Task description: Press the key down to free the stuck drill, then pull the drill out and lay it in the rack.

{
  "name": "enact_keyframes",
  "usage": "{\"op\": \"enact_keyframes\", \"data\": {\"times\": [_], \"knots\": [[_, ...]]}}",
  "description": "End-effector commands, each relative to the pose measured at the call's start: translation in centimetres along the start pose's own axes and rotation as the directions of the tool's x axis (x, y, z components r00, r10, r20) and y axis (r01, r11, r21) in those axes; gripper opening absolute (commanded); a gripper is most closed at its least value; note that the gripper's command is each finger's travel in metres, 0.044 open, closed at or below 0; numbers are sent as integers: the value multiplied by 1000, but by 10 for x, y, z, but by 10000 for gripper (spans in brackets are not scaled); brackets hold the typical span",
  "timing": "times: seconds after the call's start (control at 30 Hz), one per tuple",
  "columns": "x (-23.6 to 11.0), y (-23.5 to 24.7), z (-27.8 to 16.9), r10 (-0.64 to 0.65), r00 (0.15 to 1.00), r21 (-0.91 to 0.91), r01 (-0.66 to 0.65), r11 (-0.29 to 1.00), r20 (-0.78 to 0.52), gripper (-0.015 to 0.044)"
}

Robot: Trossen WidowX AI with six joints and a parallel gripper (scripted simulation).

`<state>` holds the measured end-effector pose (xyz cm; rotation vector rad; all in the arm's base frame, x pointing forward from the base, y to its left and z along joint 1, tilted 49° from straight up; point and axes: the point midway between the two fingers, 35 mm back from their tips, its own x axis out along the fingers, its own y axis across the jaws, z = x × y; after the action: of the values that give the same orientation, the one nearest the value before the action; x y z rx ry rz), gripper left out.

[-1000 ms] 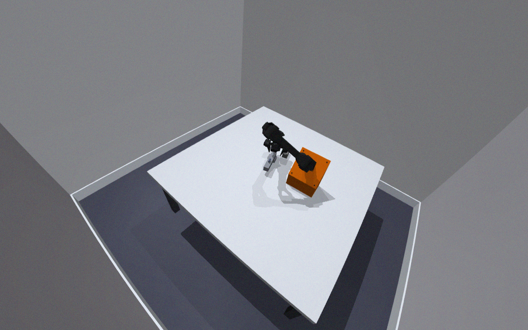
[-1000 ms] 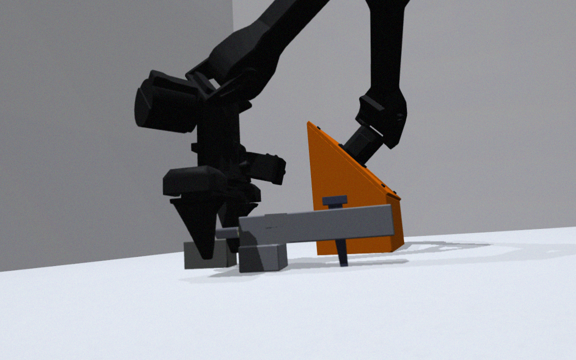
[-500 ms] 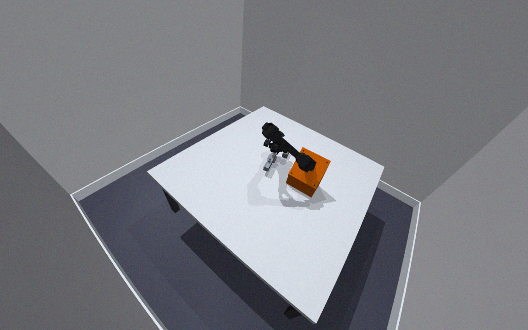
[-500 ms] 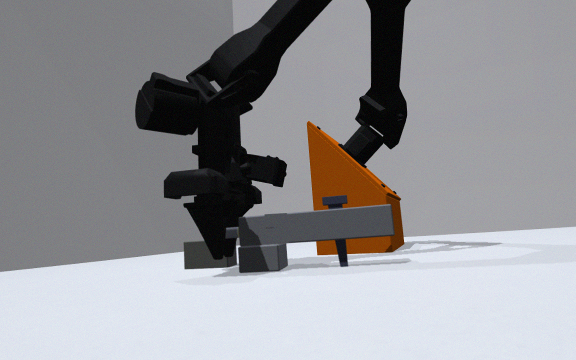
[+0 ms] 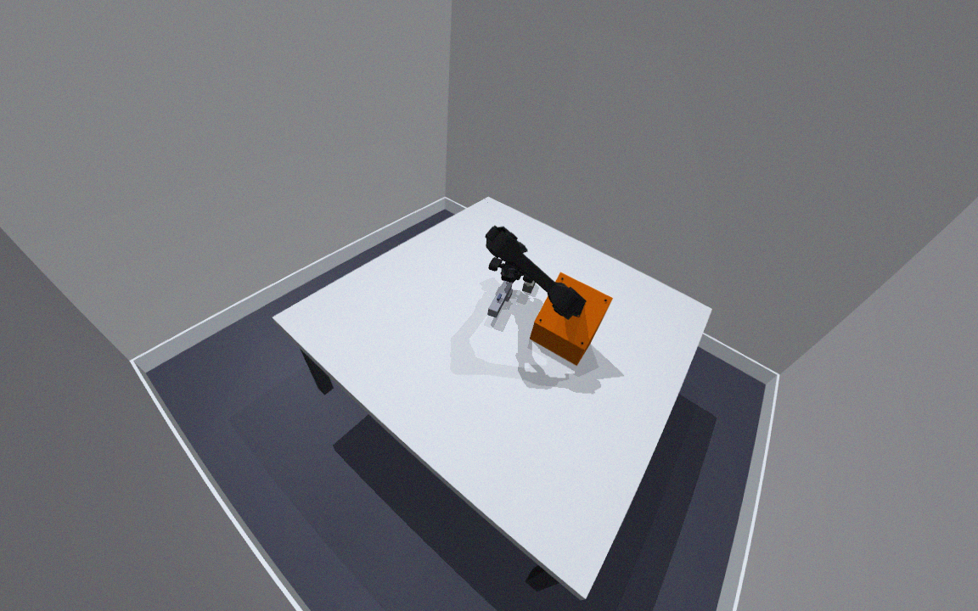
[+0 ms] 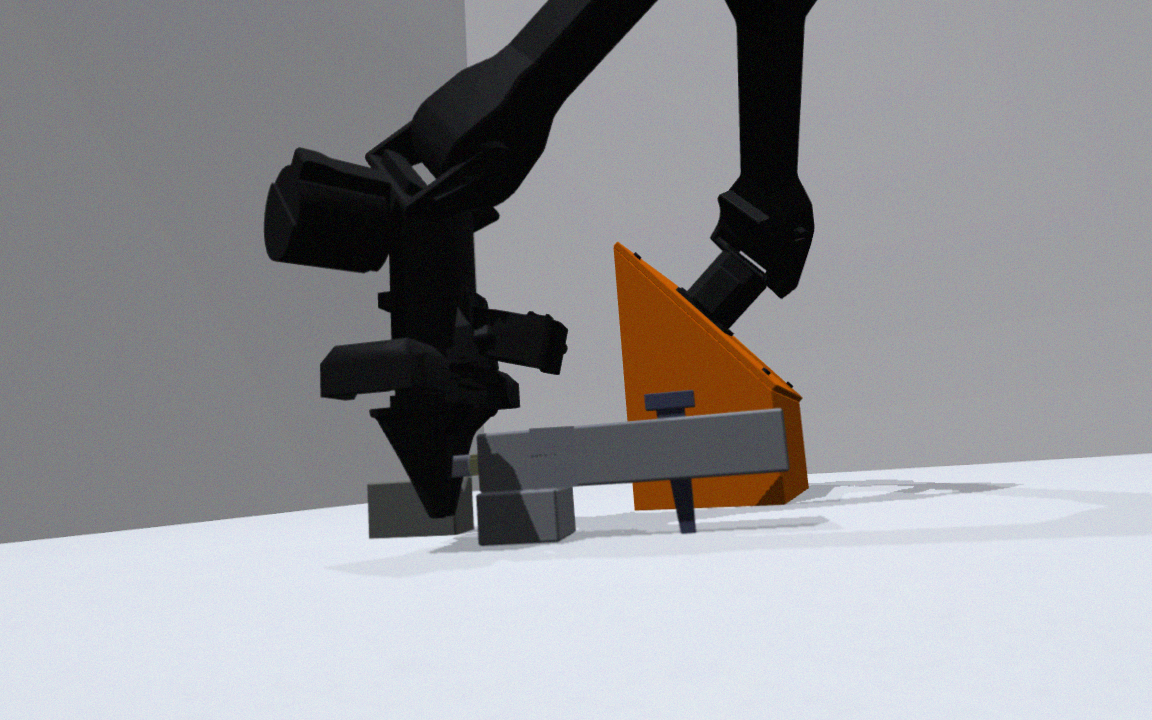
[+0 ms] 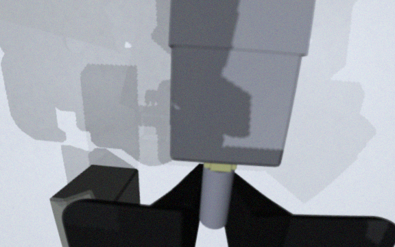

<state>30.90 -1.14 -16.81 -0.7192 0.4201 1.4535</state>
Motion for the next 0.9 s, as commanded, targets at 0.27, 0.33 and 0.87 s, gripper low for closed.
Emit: {"op": "enact_keyframes", "data": {"times": [0.27,0.33,0.87], "knots": [[-1,-1,-16,-2,1000,-3,2,1000,0,0],[-1,-1,-19,-2,1000,-3,2,1000,-1,0],[-2,-1,-42,-3,1000,-4,3,1000,-2,0]]}}
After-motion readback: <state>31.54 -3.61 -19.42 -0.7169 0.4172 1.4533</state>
